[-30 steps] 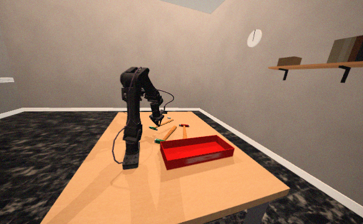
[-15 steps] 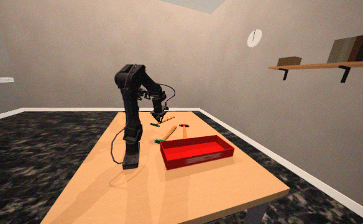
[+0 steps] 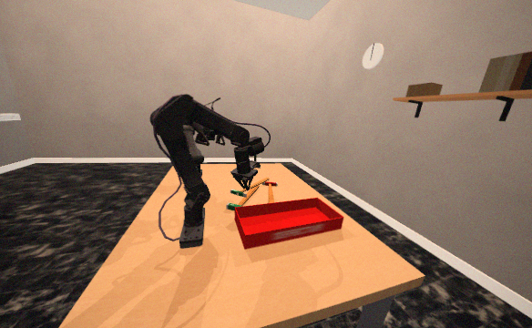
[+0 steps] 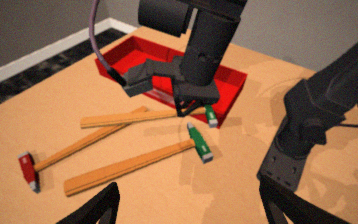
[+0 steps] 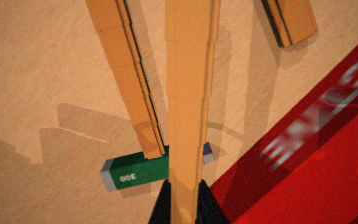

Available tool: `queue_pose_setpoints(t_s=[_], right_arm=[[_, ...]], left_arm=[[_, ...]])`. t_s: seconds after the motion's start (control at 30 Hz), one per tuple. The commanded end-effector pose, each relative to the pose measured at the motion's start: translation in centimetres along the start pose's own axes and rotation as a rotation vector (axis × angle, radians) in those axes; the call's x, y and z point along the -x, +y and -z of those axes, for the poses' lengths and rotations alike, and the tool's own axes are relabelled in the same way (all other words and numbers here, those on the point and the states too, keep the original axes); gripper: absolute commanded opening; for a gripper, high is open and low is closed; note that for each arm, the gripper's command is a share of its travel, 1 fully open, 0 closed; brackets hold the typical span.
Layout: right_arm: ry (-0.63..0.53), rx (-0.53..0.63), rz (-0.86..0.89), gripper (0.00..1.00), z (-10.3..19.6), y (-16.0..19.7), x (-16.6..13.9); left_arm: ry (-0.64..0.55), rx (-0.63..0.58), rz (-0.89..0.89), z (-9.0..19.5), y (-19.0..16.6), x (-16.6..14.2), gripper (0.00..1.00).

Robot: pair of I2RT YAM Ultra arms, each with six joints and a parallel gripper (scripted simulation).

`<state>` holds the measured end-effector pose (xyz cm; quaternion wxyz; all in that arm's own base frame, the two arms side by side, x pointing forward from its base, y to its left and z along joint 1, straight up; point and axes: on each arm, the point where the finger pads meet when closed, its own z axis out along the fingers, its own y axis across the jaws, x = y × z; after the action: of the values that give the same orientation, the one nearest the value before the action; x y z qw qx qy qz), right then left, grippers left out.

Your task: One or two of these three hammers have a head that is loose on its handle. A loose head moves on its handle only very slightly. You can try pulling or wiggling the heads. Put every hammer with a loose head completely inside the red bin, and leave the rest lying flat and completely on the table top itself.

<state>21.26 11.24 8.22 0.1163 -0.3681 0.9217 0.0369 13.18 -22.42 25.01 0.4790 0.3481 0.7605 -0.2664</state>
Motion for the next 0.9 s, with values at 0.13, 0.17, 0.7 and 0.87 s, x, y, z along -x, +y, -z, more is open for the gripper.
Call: queue_pose_setpoints(t_s=[0.13, 0.17, 0.7, 0.87], right_arm=[[-0.024, 0.045, 0.083, 0.07, 0.9, -4.4, -1.9], [-0.024, 0.045, 0.083, 0.07, 0.9, -4.4, -1.9], [-0.025, 0.024, 0.011, 0.07, 1.8, -12.9, -6.0], [-0.024, 0.021, -0.002, 0.07, 1.9, -14.1, -6.6]], left_arm=[[-0.045, -0.107, -0.043, -6.7, -2.4, 2.9, 1.0], [-0.045, -0.107, -0.043, -6.7, -2.4, 2.9, 1.0], [0.057, -0.114, -0.068, -12.1, -2.3, 0.2, 1.0], [0.057, -0.113, -0.068, -12.1, -2.3, 0.2, 1.0]])
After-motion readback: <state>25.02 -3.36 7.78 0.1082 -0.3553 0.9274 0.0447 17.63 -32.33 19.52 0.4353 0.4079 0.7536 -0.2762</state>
